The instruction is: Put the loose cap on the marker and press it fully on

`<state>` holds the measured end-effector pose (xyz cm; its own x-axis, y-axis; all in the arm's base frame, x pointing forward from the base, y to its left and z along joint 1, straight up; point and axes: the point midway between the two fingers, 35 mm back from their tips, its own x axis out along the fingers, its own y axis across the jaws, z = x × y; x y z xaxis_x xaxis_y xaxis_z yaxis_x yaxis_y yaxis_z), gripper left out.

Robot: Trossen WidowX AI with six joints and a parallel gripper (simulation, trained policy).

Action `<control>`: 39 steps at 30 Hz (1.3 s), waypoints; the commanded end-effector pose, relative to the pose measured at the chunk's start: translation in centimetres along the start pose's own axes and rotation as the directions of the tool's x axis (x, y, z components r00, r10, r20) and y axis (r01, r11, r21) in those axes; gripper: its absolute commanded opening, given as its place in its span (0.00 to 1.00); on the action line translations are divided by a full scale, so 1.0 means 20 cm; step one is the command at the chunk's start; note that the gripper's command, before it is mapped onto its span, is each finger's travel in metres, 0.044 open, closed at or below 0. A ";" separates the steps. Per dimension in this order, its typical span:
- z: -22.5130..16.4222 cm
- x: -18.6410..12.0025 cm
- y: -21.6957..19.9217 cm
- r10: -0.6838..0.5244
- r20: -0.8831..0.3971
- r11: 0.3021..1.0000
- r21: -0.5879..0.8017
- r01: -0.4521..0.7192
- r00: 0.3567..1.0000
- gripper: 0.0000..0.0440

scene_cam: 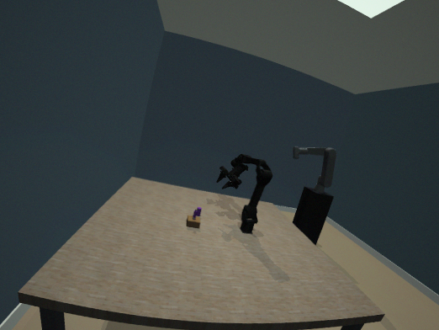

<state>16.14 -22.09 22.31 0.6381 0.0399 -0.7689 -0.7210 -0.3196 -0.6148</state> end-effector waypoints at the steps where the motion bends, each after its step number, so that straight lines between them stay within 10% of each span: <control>1: -0.01 0.03 0.02 0.022 0.032 1.000 0.002 -0.022 0.999 0.72; 39: -0.10 0.38 0.11 0.275 0.260 0.961 -0.042 -0.274 0.926 0.72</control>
<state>19.75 -24.31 15.87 0.3423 0.1913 -0.9199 -0.8485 -0.3577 -0.3901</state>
